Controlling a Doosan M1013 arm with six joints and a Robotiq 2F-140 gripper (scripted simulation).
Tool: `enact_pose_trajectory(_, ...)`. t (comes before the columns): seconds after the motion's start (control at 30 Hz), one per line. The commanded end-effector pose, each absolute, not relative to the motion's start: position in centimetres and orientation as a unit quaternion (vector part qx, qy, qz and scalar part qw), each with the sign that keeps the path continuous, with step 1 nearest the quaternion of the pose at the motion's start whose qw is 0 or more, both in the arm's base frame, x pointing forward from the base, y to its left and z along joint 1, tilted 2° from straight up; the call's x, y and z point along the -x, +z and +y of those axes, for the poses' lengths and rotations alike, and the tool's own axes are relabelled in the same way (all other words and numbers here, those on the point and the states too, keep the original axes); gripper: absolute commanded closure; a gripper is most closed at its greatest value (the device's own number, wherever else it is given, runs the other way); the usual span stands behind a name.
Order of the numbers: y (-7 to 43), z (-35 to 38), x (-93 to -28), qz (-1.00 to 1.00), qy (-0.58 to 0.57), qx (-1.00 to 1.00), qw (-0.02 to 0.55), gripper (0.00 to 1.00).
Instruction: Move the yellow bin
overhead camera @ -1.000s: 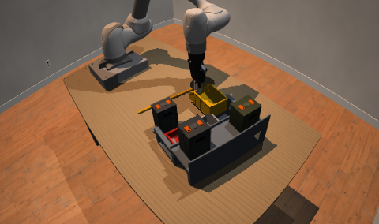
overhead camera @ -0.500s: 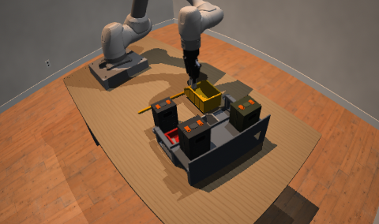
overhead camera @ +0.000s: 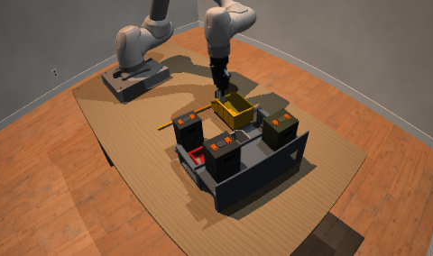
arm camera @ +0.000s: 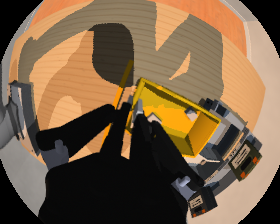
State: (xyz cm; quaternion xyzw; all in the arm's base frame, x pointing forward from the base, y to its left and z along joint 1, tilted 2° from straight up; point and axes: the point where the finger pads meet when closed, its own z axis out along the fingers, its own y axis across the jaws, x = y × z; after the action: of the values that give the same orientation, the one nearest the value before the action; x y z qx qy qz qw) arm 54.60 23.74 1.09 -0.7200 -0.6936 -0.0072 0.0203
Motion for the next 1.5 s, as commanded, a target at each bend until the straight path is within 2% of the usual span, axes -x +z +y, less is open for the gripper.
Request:
enact_pose_trajectory(0.0,1.14,23.75,-54.72,-0.694,-0.008,0.720,0.020,1.00)
enact_pose_trajectory(1.47,0.32,23.78,-54.56,-0.694,-0.008,0.720,0.020,1.00)
